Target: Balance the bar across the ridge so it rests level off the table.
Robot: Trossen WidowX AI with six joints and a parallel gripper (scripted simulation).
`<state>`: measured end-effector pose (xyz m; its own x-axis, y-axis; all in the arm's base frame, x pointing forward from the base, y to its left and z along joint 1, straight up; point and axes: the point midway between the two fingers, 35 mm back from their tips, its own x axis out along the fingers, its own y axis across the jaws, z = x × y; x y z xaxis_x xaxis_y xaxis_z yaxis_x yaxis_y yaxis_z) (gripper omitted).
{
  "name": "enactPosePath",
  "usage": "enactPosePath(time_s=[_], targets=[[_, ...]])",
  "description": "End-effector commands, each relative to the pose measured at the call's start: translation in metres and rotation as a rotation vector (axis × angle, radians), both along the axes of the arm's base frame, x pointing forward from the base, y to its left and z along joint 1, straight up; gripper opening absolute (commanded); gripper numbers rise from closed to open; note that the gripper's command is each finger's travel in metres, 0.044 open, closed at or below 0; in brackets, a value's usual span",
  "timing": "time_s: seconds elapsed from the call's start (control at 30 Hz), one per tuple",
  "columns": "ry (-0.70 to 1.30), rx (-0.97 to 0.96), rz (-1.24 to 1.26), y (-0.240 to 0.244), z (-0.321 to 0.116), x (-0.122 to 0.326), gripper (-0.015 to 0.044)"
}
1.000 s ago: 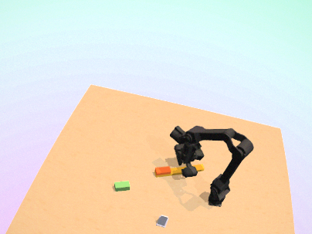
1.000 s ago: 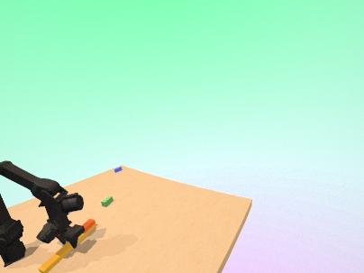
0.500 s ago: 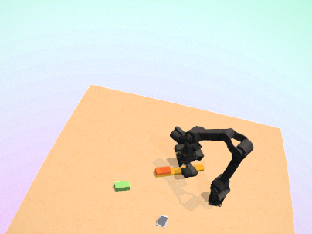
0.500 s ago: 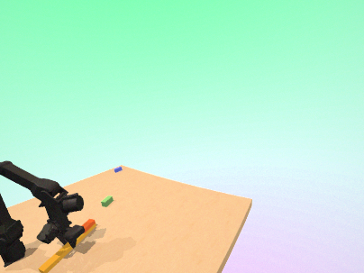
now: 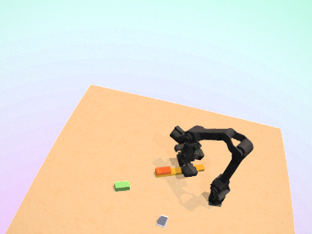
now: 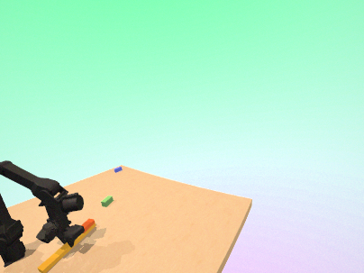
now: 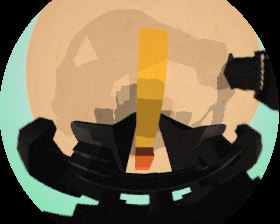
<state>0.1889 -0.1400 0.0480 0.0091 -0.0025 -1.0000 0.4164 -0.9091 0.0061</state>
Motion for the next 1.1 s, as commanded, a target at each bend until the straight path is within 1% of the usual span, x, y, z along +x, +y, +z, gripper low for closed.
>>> enactPosePath(time_s=[0.0,1.07], targets=[[-0.007,-0.006,0.0,-0.002,0.01,0.003,0.0],[-0.006,-0.008,-0.003,-0.002,0.092,0.002,0.0]])
